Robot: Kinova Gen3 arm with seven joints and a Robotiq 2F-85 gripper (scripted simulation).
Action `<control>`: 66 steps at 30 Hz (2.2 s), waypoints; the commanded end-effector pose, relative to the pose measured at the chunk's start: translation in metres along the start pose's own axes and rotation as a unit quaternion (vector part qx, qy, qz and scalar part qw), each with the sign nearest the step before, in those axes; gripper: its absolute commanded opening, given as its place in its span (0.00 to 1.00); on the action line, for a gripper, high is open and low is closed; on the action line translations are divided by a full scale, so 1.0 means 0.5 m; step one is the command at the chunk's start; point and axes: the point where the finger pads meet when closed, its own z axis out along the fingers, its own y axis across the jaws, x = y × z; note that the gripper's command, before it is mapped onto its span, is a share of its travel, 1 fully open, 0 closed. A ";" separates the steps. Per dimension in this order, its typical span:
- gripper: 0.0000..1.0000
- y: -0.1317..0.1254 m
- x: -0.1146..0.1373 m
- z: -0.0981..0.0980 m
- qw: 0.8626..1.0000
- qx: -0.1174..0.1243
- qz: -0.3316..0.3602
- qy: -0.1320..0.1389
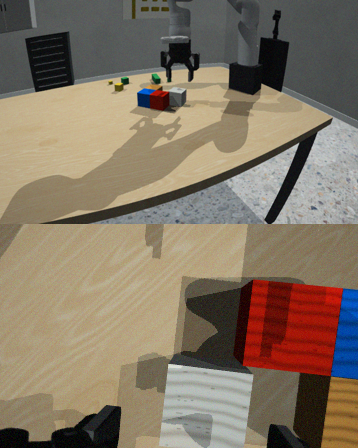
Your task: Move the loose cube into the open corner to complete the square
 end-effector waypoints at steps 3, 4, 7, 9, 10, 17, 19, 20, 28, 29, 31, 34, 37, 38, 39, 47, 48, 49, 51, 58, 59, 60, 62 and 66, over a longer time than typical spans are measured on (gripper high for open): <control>0.84 0.012 0.002 -0.027 1.000 -0.006 0.003 0.004; 0.84 0.012 0.002 -0.032 1.000 -0.006 0.003 0.004; 0.84 0.012 0.002 -0.043 1.000 -0.006 0.003 0.004; 0.84 0.011 0.002 -0.048 1.000 -0.006 0.003 0.004; 0.84 0.011 0.002 -0.050 1.000 -0.006 0.003 0.004; 0.84 0.011 0.002 -0.057 1.000 -0.006 0.003 0.004; 0.84 0.011 0.002 -0.058 1.000 -0.006 0.003 0.004; 0.84 0.011 0.002 -0.058 1.000 -0.006 0.003 0.004; 0.10 0.011 0.002 -0.058 1.000 -0.006 0.003 0.004; 0.10 0.011 0.002 -0.058 1.000 -0.006 0.003 0.004; 0.10 0.011 0.002 -0.058 1.000 -0.006 0.003 0.004; 0.10 0.011 0.002 -0.058 1.000 -0.006 0.003 0.004; 0.10 0.011 0.002 -0.058 1.000 -0.006 0.003 0.004; 0.10 0.011 0.002 -0.058 1.000 -0.006 0.003 0.004; 0.10 0.011 0.002 -0.058 1.000 -0.006 0.003 0.004; 0.10 0.011 0.002 -0.058 1.000 -0.006 0.003 0.004; 0.10 0.011 0.002 -0.058 1.000 -0.006 0.003 0.004; 0.10 0.011 0.002 -0.058 1.000 -0.006 0.003 0.004; 0.10 0.011 0.002 -0.058 1.000 -0.006 0.003 0.004; 0.10 0.006 0.002 -0.058 1.000 -0.006 0.003 0.004; 0.10 -0.003 0.003 -0.058 1.000 -0.006 0.003 0.004; 0.10 -0.016 0.004 -0.058 1.000 -0.006 0.003 0.004; 0.10 -0.052 0.004 -0.058 1.000 -0.006 0.003 0.004; 0.10 -0.095 0.001 -0.058 1.000 -0.006 0.003 0.004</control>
